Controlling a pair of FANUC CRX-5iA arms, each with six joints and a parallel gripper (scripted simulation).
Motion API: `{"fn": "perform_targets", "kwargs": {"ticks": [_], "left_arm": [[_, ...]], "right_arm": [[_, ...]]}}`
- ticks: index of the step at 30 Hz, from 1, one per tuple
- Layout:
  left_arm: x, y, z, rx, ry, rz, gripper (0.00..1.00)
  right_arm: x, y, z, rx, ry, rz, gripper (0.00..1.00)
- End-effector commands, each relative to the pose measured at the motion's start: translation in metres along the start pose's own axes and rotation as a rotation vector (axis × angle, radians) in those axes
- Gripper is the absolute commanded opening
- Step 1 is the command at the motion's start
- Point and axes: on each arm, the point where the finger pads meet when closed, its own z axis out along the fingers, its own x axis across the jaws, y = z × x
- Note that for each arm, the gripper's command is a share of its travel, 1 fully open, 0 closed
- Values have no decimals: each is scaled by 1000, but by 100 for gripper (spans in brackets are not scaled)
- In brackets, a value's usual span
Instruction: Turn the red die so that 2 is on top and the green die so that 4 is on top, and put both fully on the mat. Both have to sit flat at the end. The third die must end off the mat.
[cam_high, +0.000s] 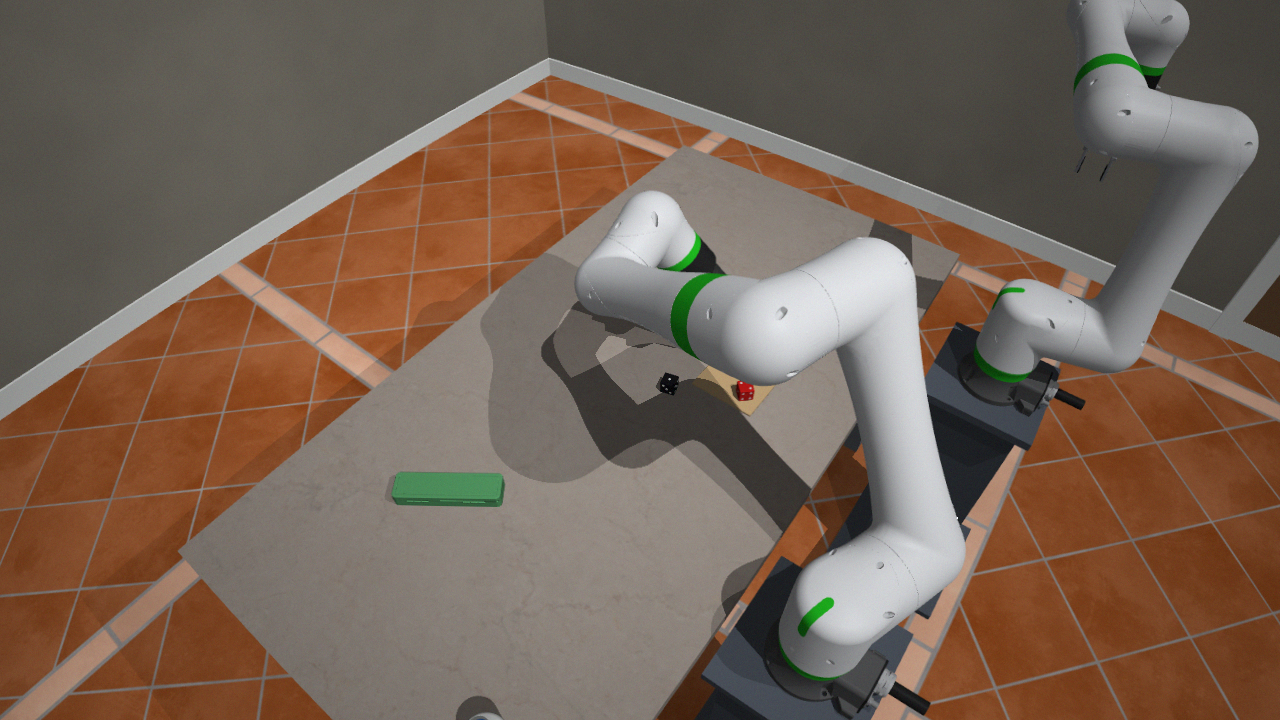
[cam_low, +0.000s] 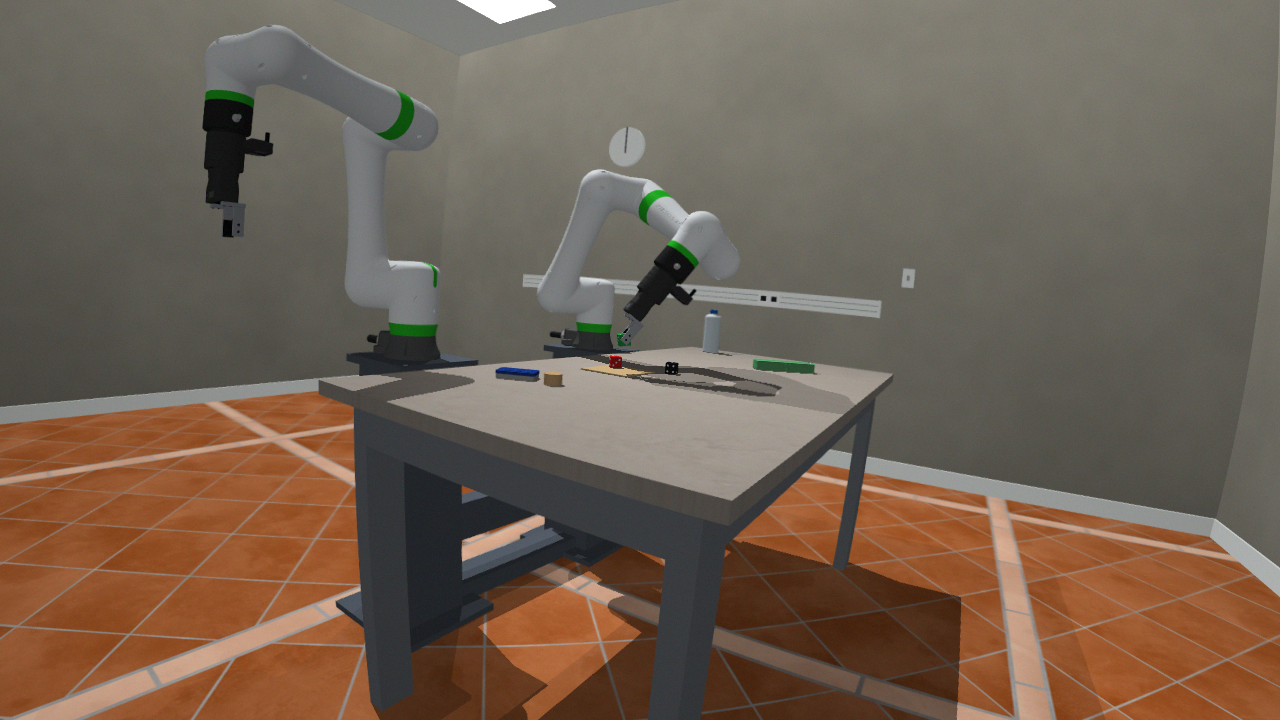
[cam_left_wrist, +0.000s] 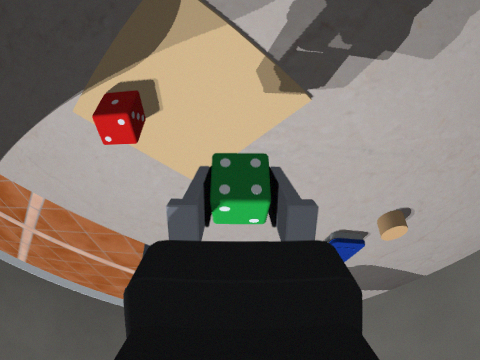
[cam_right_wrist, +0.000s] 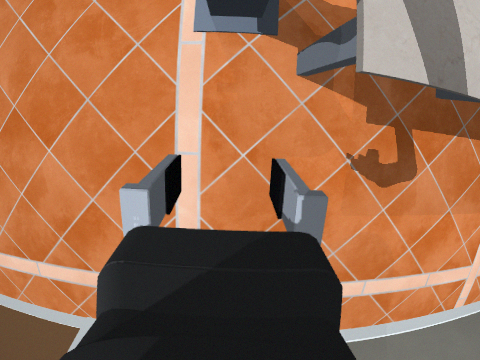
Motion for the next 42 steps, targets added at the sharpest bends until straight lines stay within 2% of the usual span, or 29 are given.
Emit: {"fn": "perform_targets", "kwargs": {"ticks": [1, 8, 10, 15, 17, 25, 34, 42], "left_arm": [[1, 2, -2, 97, 4, -1, 57], [1, 2, -1, 118, 3, -1, 57], [1, 2, -1, 159, 2, -2, 57], [1, 4, -1, 311, 2, -2, 57], [1, 5, -1, 349, 3, -2, 57], [1, 5, -1, 379, 3, -2, 57], [1, 7, 1, 610, 3, -2, 57], [1, 7, 1, 640, 3, -2, 57]], "right_arm": [[0, 0, -1, -2, 0, 0, 100], [0, 0, -1, -2, 0, 0, 100], [0, 0, -1, -2, 0, 0, 100], [0, 0, -1, -2, 0, 0, 100], [0, 0, -1, -2, 0, 0, 100], [0, 0, -1, -2, 0, 0, 100], [0, 0, -1, -2, 0, 0, 100], [0, 0, -1, -2, 0, 0, 100]]}}
